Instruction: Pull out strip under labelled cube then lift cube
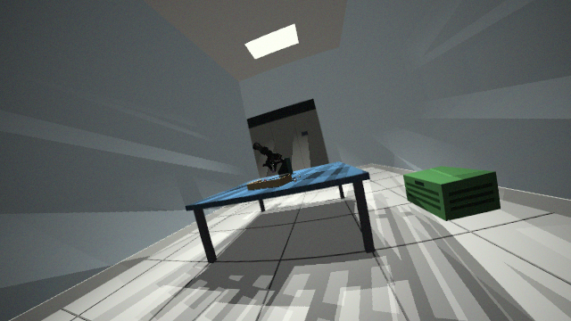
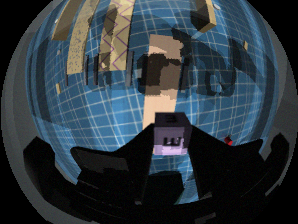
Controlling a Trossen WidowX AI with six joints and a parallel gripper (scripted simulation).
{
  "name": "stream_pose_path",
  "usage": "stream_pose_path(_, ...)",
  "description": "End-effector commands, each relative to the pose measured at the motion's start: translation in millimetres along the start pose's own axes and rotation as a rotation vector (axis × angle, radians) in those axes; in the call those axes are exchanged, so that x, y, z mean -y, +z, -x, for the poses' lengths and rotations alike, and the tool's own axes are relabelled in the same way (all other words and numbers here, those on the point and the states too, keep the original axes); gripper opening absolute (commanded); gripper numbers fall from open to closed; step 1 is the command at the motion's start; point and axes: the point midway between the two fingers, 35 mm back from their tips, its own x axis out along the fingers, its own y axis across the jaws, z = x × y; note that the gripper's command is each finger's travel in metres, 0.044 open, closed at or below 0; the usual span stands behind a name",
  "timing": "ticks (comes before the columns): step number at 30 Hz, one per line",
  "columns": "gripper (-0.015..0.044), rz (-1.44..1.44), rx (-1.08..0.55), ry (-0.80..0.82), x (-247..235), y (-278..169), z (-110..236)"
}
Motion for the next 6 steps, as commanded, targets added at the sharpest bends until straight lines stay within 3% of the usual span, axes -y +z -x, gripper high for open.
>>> stream_pose_path(1,0.0,-0.006,0.004,0.004,0.3,1.2,1.8)
stream_pose_path(6,0.0,-0.006,0.004,0.004,0.3,1.2,1.8)
